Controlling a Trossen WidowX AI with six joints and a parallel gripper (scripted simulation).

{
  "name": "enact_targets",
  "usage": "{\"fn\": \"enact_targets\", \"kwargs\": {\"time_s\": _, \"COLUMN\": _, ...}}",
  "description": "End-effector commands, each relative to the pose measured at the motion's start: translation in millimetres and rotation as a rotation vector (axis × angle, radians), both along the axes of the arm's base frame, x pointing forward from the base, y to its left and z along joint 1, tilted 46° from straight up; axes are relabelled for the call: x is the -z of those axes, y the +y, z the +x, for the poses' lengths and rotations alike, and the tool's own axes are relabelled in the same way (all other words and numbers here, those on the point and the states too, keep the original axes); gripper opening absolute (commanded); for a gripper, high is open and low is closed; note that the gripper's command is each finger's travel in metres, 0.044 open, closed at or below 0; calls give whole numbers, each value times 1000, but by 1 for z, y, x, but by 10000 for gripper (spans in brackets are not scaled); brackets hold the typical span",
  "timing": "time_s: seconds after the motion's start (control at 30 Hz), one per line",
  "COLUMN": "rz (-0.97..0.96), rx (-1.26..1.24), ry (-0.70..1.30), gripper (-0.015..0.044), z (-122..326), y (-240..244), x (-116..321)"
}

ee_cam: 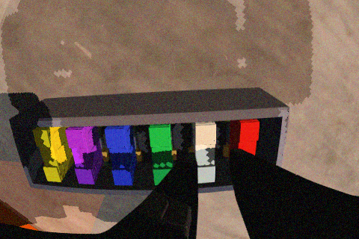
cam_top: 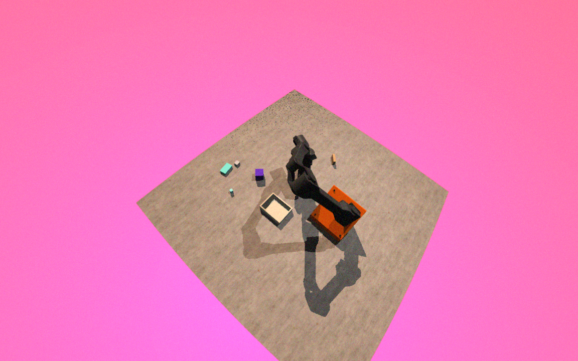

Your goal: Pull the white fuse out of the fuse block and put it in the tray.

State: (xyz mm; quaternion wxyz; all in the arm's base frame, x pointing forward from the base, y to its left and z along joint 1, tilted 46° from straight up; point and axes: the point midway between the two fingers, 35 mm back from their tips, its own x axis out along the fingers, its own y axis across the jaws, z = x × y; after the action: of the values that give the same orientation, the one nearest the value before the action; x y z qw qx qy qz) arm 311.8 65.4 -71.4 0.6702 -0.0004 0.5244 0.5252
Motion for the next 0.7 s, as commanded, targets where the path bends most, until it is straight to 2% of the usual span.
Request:
{"fn": "enact_targets", "kwargs": {"time_s": 0.0, "rz": 5, "rx": 6, "ry": 10, "gripper": 72, "z": -3, "y": 2, "x": 1}}
{"fn": "enact_targets", "kwargs": {"time_s": 0.67, "rz": 6, "rx": 6, "ry": 10, "gripper": 72, "z": -4, "y": 9, "x": 8}}
